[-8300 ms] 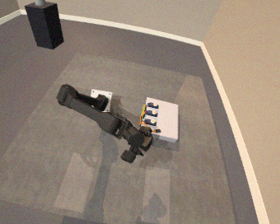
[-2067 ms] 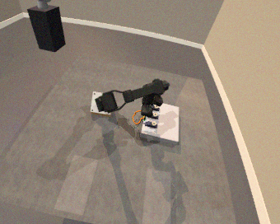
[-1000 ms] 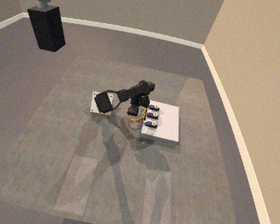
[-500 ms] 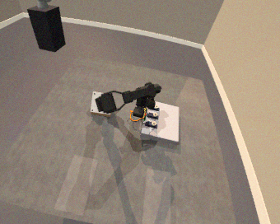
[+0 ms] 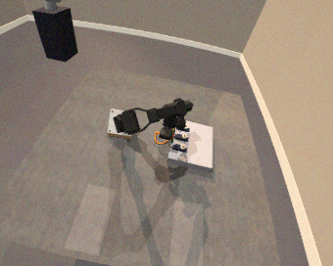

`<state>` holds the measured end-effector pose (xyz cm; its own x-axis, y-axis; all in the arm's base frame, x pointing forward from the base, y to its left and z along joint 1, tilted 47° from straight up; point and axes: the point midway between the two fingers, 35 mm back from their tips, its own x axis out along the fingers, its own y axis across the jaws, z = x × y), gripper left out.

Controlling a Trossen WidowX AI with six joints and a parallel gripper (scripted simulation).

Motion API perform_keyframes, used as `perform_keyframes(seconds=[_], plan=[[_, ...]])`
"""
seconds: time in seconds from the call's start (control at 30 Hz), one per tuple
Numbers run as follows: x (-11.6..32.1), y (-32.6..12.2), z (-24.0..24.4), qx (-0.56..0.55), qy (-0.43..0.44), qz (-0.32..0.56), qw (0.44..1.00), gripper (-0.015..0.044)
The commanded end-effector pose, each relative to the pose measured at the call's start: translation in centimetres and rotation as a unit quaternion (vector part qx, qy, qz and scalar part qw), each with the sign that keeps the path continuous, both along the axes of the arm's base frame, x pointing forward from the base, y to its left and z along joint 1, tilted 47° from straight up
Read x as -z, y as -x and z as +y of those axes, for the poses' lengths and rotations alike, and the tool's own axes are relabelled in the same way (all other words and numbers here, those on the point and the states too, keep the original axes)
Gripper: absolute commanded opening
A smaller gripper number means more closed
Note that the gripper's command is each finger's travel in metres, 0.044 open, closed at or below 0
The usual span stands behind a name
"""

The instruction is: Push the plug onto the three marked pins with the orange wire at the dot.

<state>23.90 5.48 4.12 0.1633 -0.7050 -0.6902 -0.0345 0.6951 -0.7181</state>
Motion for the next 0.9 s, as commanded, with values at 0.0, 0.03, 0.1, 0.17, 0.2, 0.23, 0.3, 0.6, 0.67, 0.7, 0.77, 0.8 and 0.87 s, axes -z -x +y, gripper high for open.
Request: perform_keyframes(seconds=[0.0,0.03,0.1,0.17,0.2,0.23,0.3,0.6,0.67,0.7,0.77,0.8,0.87], plan=[[-0.1,-0.4,0.1,-0.001,0.0,-0.002,1.0,0.0],[-0.1,-0.4,0.1,-0.001,0.0,-0.002,1.0,0.0],[-0.1,-0.6,0.1,-0.001,0.0,-0.002,1.0,0.0],[-0.1,-0.7,0.1,-0.001,0.0,-0.002,1.0,0.0],[-0.1,-0.8,0.1,-0.001,0.0,-0.002,1.0,0.0],[-0.1,-0.8,0.2,-0.001,0.0,-0.002,1.0,0.0],[-0.1,-0.9,0.2,-0.001,0.0,-0.002,1.0,0.0],[-0.2,-1.5,0.2,-0.001,0.0,-0.002,1.0,0.0],[-0.3,-1.7,0.3,-0.001,0.0,-0.002,1.0,0.0],[-0.3,-1.7,0.3,-0.001,0.0,-0.002,1.0,0.0],[-0.2,-1.7,0.2,-0.001,0.0,-0.002,1.0,0.0026],[0.0,-1.5,0.1,-0.001,0.0,-0.002,1.0,0.0053],[0.1,-1.4,0.0,-0.001,0.0,-0.002,1.0,0.0105]])
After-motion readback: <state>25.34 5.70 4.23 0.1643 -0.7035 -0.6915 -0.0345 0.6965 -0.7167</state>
